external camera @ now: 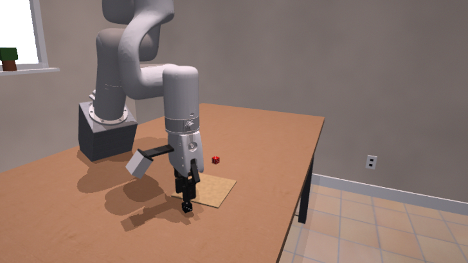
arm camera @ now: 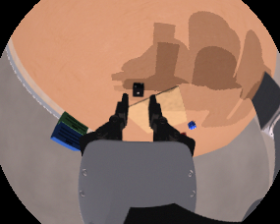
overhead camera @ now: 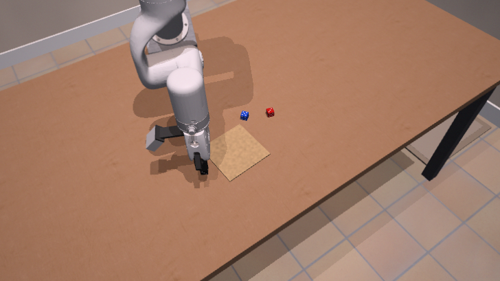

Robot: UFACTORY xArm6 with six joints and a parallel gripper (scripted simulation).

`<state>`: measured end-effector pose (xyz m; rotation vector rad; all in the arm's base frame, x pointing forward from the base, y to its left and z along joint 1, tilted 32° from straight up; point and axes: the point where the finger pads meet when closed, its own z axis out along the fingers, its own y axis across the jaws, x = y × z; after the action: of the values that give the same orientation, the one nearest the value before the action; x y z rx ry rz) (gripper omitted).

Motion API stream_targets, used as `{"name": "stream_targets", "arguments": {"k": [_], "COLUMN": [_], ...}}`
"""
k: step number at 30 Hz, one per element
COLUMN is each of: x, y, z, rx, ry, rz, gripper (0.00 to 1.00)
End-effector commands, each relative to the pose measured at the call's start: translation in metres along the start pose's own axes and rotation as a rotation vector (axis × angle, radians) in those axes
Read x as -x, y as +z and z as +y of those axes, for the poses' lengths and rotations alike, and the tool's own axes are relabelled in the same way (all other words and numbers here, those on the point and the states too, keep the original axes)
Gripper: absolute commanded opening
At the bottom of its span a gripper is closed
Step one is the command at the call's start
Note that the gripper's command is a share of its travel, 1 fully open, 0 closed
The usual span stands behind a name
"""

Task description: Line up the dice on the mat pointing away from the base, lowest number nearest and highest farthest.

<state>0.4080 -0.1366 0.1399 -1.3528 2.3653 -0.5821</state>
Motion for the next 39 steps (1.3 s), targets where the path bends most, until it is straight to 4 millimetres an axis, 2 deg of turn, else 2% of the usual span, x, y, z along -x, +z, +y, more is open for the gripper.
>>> {"name": "stream_targets", "arguments": {"k": [1,15,39], "x": [0.0006,0.0010,0.0011], "y": [0.0057,0.0146,0.0153], "z": [-0.0013,-0.0012,-0.0012], "rx": [-0.003,-0.003,-0.003], "ry": [0.000,0.000,0.000], "rz": [0.000,0.000,0.000], "gripper": [0.36,0.36,0.36]}}
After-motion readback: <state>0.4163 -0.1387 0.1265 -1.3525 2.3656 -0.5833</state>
